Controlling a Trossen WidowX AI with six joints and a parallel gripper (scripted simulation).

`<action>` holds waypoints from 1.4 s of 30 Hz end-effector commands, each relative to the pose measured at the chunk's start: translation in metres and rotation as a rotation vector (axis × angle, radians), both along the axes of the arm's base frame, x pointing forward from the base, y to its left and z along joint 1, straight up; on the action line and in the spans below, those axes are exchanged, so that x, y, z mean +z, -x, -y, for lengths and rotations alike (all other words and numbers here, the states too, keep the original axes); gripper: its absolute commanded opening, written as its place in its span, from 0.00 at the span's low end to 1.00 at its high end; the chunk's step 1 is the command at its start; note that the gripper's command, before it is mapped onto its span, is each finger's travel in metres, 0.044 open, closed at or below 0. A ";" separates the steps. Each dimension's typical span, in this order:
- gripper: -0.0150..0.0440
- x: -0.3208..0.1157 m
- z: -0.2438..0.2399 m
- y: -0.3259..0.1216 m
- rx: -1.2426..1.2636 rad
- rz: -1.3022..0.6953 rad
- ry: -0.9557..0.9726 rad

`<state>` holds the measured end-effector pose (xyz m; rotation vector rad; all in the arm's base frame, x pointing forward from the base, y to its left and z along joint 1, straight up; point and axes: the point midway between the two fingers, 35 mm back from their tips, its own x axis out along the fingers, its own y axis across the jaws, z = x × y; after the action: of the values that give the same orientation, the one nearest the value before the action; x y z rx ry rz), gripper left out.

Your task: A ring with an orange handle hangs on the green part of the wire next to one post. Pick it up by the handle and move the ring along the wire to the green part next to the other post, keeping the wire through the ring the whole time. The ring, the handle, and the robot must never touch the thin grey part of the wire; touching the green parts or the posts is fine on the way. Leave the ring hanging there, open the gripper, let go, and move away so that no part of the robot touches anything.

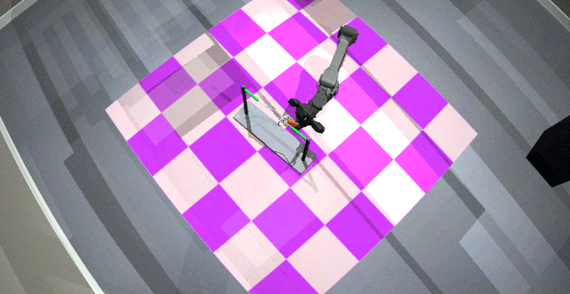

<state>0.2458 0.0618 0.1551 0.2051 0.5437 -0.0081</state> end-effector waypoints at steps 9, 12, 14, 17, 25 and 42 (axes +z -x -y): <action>0.00 0.002 0.001 -0.001 0.096 0.023 0.077; 0.00 0.002 0.002 -0.001 0.120 0.027 0.097; 0.00 0.002 0.003 -0.001 0.132 0.029 0.106; 0.00 0.002 0.003 -0.001 0.155 0.033 0.126; 0.00 0.001 0.001 0.000 0.194 0.040 0.156; 0.00 0.001 -0.013 0.001 0.219 0.048 0.171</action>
<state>0.2447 0.0712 0.1565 -0.0232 0.5150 0.1618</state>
